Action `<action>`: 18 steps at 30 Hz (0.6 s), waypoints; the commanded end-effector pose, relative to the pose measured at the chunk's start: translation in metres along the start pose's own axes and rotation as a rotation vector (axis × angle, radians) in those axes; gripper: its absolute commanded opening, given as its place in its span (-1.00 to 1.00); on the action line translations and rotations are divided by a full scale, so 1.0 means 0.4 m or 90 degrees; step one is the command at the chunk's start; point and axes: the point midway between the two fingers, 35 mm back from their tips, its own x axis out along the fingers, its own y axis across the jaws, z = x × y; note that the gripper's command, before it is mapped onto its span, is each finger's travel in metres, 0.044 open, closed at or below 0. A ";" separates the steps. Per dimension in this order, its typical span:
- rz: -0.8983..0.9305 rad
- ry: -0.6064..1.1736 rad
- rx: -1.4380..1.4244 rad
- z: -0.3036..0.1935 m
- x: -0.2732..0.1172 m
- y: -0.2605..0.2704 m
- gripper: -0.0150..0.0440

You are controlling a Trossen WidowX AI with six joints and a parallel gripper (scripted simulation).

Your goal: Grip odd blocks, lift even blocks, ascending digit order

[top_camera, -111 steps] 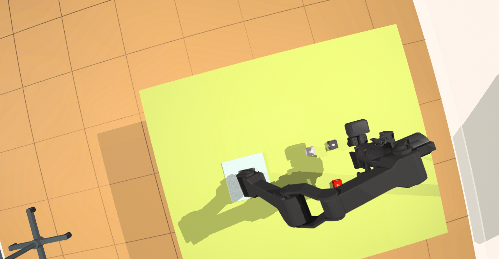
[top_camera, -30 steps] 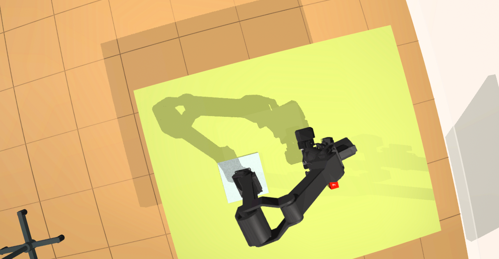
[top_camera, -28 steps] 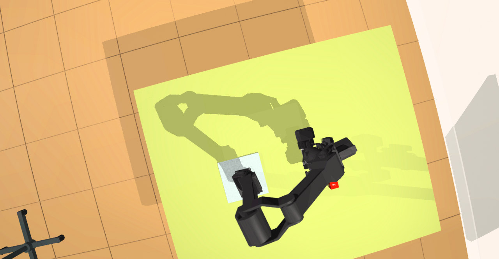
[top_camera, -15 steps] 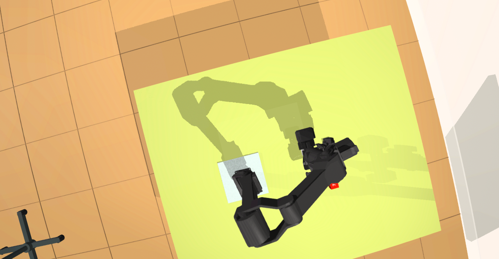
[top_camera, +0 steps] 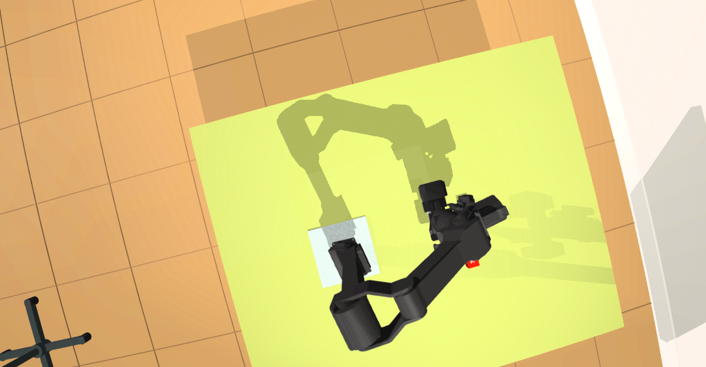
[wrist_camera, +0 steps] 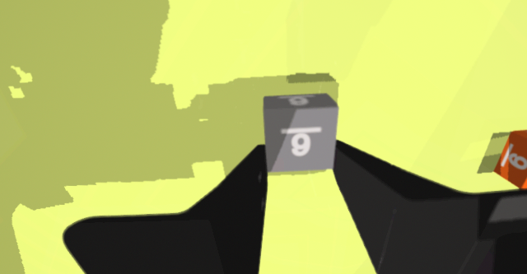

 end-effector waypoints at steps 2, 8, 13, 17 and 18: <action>-0.001 -0.003 0.000 0.001 0.011 -0.001 -0.08; -0.001 -0.003 0.000 0.001 0.031 -0.001 -0.08; -0.001 -0.003 0.000 0.001 0.032 -0.001 -0.08; -0.001 -0.003 0.000 0.001 0.032 -0.001 -0.08; -0.001 -0.003 0.000 0.001 0.032 -0.001 -0.08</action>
